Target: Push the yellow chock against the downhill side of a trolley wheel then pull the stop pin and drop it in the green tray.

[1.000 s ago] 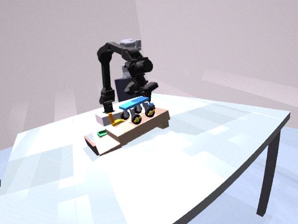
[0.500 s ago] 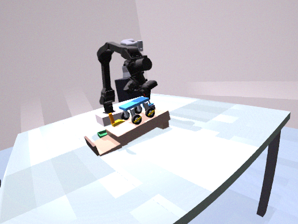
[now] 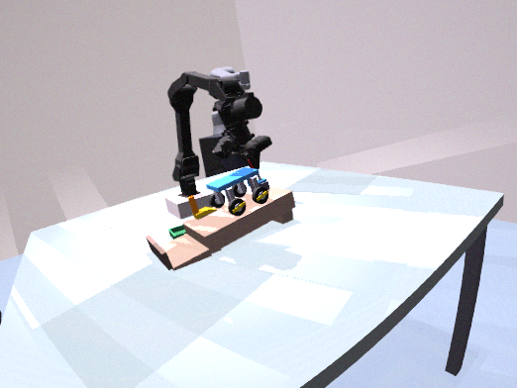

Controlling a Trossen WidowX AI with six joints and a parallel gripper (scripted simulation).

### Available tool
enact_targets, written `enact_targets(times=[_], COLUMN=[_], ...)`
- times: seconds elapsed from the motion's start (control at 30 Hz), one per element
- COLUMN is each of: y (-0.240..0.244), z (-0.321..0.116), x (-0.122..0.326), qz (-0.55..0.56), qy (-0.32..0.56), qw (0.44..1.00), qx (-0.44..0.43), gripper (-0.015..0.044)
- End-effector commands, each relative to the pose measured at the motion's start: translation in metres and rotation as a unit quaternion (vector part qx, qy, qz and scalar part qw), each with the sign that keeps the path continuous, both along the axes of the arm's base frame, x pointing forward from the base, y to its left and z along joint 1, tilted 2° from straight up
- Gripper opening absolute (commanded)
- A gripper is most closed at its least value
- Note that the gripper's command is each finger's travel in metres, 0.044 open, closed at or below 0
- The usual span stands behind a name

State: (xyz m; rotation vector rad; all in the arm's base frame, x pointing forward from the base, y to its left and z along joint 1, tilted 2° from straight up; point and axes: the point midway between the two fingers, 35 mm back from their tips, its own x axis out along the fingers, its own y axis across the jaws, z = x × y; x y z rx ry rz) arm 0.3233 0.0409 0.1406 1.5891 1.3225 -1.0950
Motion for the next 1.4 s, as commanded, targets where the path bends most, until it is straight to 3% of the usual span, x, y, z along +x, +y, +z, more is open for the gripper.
enact_targets(times=[0.0,1.37], y=[0.0,0.0], z=[0.005,0.024], x=[0.0,0.001], qz=[0.002,0.002], qy=[-0.002,-0.002], qw=[1.0,1.0], qx=[0.002,0.002], gripper=[0.0,0.0])
